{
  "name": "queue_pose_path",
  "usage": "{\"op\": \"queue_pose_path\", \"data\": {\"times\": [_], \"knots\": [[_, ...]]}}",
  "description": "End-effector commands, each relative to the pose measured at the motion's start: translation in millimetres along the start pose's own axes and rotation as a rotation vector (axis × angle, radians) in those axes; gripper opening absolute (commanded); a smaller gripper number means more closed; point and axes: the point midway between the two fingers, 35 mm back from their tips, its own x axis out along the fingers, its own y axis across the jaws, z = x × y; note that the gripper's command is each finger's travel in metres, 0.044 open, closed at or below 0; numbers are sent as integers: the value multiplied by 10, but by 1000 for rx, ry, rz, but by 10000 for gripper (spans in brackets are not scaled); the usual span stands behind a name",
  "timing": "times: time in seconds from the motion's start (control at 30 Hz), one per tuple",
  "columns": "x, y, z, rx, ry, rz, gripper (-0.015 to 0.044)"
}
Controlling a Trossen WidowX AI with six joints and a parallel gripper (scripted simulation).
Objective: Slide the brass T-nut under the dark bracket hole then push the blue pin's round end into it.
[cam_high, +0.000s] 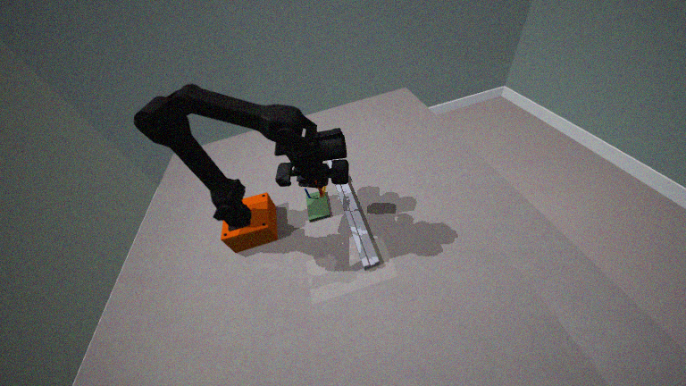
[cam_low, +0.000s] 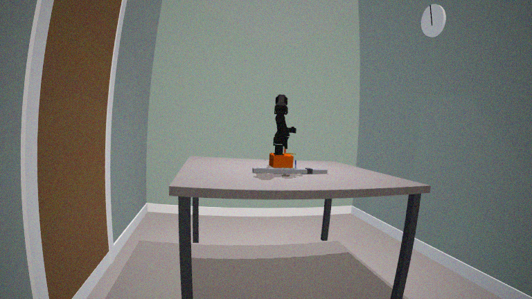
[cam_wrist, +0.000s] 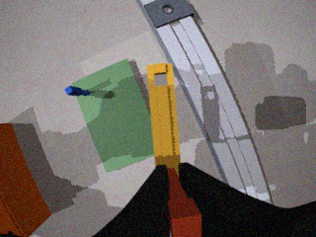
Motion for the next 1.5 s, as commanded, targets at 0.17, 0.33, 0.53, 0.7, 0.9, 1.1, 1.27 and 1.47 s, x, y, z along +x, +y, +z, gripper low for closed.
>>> {"op": "queue_pose_path", "data": {"times": [0.17,0.33,0.53,0.7,0.9,1.1,1.27,1.47], "knots": [[-29,-131,-51,-25,1,-1,-150],[-50,-201,-86,-44,4,2,-150],[-73,-285,-130,-67,8,7,-150],[-91,-354,-170,-87,10,11,-150],[-110,-435,-221,-110,13,16,-150],[-127,-514,-275,-133,15,22,-150],[-140,-579,-323,-152,17,26,-150],[-154,-655,-383,-175,19,31,-150]]}}
